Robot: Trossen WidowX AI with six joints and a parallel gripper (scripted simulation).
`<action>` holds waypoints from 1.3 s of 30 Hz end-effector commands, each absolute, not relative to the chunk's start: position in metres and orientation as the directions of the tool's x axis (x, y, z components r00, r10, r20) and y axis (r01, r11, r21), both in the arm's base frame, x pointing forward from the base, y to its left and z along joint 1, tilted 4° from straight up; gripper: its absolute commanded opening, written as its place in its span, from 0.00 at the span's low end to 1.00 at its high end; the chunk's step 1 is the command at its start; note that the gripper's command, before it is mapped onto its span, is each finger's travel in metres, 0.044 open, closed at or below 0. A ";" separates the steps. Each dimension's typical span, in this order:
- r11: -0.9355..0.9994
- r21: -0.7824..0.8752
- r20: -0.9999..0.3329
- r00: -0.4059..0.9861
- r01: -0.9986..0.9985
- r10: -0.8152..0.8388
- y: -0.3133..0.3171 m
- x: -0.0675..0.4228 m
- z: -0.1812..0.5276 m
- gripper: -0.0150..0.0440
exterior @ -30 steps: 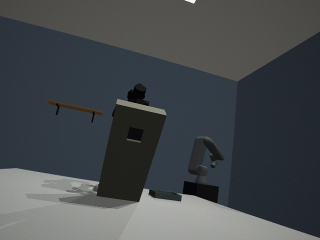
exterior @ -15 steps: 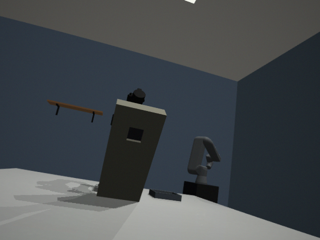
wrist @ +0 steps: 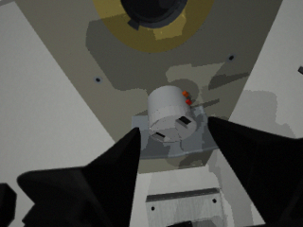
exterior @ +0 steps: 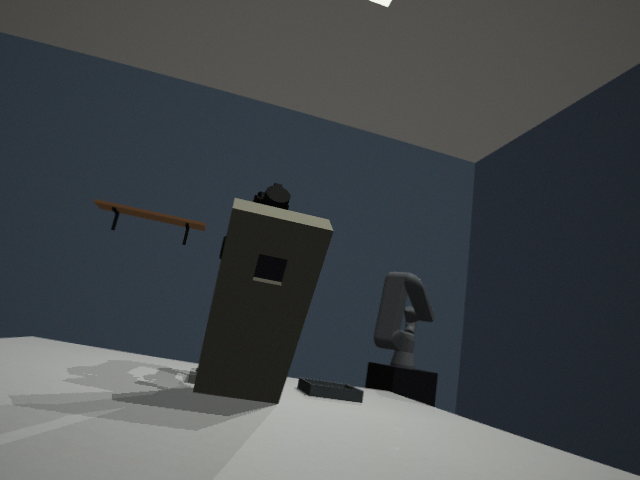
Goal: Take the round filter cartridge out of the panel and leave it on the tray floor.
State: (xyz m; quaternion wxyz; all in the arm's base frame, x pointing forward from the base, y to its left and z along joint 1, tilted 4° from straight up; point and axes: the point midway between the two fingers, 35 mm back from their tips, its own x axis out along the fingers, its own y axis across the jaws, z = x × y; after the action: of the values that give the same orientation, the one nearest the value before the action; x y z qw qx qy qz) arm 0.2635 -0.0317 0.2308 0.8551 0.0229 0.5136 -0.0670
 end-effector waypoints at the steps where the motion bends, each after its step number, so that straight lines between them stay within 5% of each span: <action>1: 0.990 -0.025 -0.887 0.454 0.137 -0.086 -0.032 0.265 0.221 0.77; 13: 0.990 -0.025 -0.886 0.455 0.137 -0.086 -0.032 0.269 0.213 0.77; 15: 0.990 -0.028 -0.882 0.462 0.141 -0.091 -0.033 0.269 0.217 0.68; 25: 0.990 -0.028 -0.882 0.462 0.141 -0.091 -0.033 0.269 0.217 0.57; 32: 0.990 -0.028 -0.882 0.462 0.140 -0.090 -0.033 0.274 0.223 0.26; 39: 0.990 -0.027 -0.882 0.463 0.139 -0.089 -0.034 0.284 0.236 0.25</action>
State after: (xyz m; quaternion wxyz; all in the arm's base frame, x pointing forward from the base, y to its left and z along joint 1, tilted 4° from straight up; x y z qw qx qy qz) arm 0.2783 -0.0335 0.2288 0.8521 0.0247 0.5186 -0.0667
